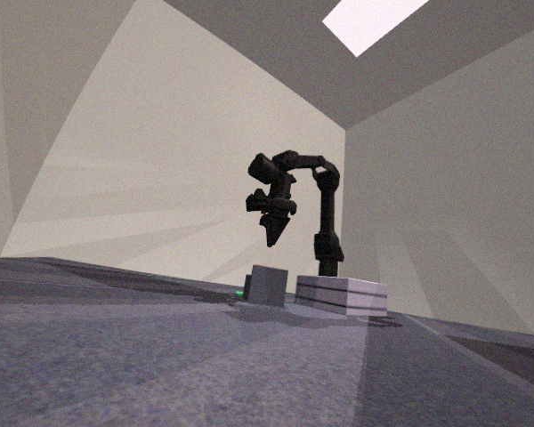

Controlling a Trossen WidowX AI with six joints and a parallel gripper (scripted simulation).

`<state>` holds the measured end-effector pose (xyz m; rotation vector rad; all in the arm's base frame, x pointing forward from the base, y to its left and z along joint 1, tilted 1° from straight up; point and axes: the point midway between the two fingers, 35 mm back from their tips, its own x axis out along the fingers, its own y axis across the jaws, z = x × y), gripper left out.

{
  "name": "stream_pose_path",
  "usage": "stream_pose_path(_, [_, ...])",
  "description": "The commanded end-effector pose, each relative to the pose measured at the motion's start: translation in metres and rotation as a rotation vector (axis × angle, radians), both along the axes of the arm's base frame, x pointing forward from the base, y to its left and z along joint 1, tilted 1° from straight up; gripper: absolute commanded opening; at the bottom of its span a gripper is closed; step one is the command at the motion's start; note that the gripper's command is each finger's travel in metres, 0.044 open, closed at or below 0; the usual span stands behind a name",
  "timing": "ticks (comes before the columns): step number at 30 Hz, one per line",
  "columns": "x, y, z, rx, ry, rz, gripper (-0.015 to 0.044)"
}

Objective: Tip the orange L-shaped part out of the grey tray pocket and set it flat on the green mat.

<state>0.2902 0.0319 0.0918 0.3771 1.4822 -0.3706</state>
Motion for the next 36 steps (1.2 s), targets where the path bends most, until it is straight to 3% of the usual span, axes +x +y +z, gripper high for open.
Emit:
stream_pose_path(1, [-0.005,-0.001,0.004,-0.003,0.019,0.005,0.018])
stream_pose_path(25, [-0.001,0.0,0.001,-0.001,0.005,0.0,0.018])
stream_pose_path(26, [-0.002,-0.001,0.001,-0.001,0.006,0.013,0.0206])
stream_pose_path(29, [-0.003,-0.007,0.001,-0.009,0.008,0.132,0.028])
stream_pose_path(36, [-0.011,-0.034,0.002,-0.039,0.02,0.691,0.028])
